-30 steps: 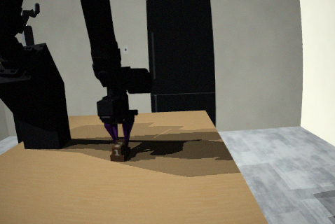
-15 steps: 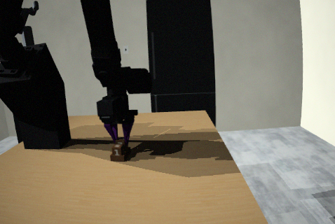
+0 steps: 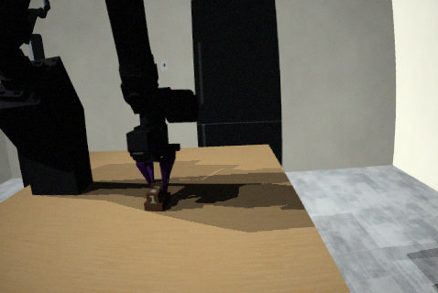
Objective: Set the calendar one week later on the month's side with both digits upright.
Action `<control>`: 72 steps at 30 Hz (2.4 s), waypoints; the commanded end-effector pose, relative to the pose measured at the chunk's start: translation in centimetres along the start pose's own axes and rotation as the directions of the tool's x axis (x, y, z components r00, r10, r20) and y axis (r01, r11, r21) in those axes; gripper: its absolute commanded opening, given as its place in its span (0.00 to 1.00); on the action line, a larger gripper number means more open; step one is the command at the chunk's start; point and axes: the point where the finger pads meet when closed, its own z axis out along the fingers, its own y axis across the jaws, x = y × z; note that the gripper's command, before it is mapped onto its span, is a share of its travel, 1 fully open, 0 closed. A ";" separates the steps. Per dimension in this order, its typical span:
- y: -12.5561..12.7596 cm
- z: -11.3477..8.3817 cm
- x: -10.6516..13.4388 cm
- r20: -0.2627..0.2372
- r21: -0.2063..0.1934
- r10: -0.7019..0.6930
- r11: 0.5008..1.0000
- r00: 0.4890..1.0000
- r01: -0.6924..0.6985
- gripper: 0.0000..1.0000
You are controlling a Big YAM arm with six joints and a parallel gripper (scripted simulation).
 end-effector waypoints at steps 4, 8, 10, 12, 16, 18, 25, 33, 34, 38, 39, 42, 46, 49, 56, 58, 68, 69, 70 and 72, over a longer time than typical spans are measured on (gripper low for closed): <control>-0.2 -0.3 0.5 -0.001 -0.012 -0.001 1.000 1.000 0.001 0.25; -0.4 -0.3 0.5 -0.001 -0.010 -0.002 1.000 1.000 0.002 0.25; -0.4 -0.3 0.5 -0.001 -0.010 -0.002 1.000 1.000 0.002 0.25; -0.5 -0.3 0.5 -0.001 -0.010 -0.002 1.000 1.000 0.002 0.25; -0.6 -0.4 0.5 -0.001 -0.009 -0.003 1.000 1.000 0.003 0.25; -0.6 -0.4 0.6 -0.001 -0.009 -0.003 1.000 1.000 0.003 0.25; -0.6 -0.4 0.5 -0.001 -0.009 -0.003 1.000 1.000 0.003 0.25; -0.6 -0.4 0.5 -0.001 -0.009 -0.003 1.000 1.000 0.003 0.25; -0.6 -0.4 0.5 -0.001 -0.009 -0.003 1.000 1.000 0.003 0.25; -0.6 -0.4 0.5 -0.001 -0.009 -0.003 1.000 1.000 0.003 0.25; -0.6 -0.4 0.5 -0.001 -0.009 -0.003 1.000 1.000 0.003 0.25; -0.6 -0.4 0.5 -0.001 -0.009 -0.003 1.000 1.000 0.003 0.25; -0.7 -0.2 0.5 -0.001 -0.005 -0.005 1.000 1.000 0.005 0.25; -0.6 -0.2 0.3 0.000 -0.005 -0.002 1.000 1.000 0.002 0.25; -0.5 0.4 0.0 0.000 0.000 -0.005 1.000 1.000 0.005 0.25; -0.4 0.4 0.2 0.000 -0.003 -0.009 1.000 1.000 0.009 0.25; -0.2 1.2 0.0 0.002 0.000 0.003 1.000 1.000 -0.003 0.25; 0.0 1.1 0.0 0.001 -0.003 0.003 1.000 1.000 -0.003 0.25; 0.2 1.0 0.1 0.001 -0.010 0.002 1.000 1.000 -0.002 0.25; 0.3 0.9 0.2 0.000 -0.015 -0.002 1.000 1.000 0.002 0.25</control>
